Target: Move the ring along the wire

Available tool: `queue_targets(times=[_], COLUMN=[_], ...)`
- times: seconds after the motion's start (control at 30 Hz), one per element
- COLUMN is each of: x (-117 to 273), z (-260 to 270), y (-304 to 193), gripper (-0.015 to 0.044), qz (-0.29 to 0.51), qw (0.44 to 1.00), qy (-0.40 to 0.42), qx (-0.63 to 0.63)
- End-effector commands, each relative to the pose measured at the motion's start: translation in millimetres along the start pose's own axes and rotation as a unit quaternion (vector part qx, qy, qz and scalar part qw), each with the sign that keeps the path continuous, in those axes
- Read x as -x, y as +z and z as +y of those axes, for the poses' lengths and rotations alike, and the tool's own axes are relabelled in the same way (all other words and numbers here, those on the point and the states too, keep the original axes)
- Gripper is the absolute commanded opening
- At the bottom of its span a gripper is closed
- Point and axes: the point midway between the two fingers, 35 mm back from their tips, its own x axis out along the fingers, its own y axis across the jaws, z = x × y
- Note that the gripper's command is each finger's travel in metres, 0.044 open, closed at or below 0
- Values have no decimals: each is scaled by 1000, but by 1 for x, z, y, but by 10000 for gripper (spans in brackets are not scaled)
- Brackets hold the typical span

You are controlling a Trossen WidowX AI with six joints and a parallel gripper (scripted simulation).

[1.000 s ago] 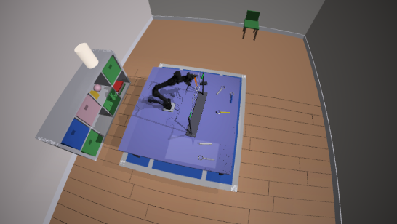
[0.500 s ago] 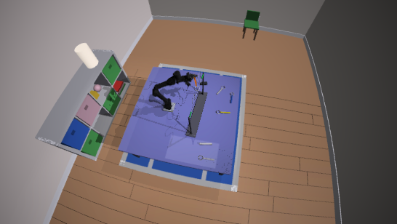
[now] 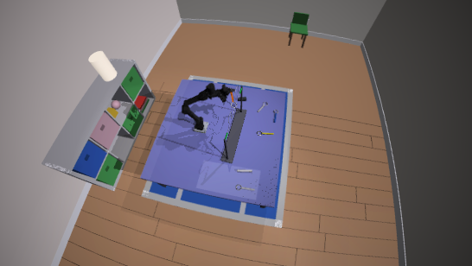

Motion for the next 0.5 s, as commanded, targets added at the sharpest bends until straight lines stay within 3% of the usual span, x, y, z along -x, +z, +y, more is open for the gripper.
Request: queue_targets(times=[0.0, 0.47], x=[0, -1], z=[0, -5], y=[-1, -1], gripper=[-150, -150], qz=[0, -10], qw=[1000, 994], qy=[-9, -45], qx=[23, 102])
